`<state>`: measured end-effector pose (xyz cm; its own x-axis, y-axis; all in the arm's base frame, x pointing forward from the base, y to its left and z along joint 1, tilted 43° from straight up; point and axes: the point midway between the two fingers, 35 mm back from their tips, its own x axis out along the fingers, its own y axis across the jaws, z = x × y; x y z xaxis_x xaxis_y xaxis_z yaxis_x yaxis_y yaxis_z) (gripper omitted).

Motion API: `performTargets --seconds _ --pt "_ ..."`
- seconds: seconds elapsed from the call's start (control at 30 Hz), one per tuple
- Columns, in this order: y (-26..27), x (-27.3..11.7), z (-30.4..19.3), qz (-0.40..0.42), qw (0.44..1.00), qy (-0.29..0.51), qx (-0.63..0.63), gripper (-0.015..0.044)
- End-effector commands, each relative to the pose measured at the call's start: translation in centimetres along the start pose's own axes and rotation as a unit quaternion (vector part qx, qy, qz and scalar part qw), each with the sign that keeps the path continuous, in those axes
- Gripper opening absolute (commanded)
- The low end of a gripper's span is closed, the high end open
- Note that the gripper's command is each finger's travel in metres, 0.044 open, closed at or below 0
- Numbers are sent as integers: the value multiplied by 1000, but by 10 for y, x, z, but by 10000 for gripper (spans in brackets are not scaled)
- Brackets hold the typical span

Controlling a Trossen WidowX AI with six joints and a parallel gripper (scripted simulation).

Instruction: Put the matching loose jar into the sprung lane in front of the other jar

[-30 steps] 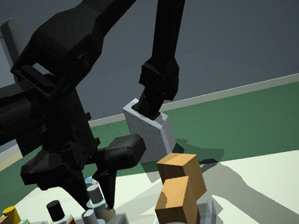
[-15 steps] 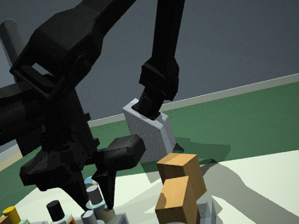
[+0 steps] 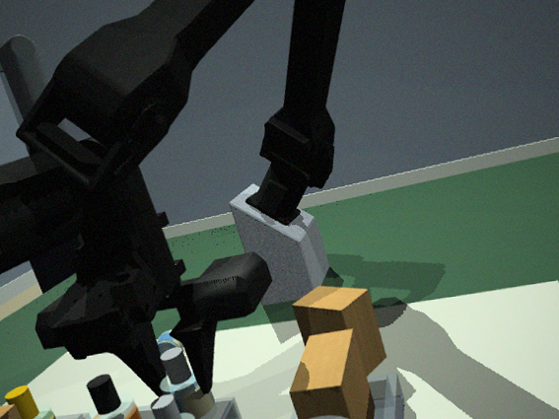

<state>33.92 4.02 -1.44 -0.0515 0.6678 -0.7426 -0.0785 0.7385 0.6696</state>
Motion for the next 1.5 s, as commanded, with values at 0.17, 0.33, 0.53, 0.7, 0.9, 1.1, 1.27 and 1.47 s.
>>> performTargets --seconds 0.17,0.33,0.53,0.7,0.9,1.1,1.27,1.47 --pt "2 -2 9 1 1000 -12 -8 0" --pt "2 -1 9 1 1000 -12 -8 0" --pt "2 1 9 1 1000 -12 -8 0" --pt "2 3 9 1 1000 -13 -8 0" --pt "2 5 9 1 1000 -13 -8 0" --pt "2 6 9 1 1000 -13 -8 0" --pt "2 8 9 1 1000 -13 -8 0" --pt "2 9 9 2 1000 -13 -8 0"
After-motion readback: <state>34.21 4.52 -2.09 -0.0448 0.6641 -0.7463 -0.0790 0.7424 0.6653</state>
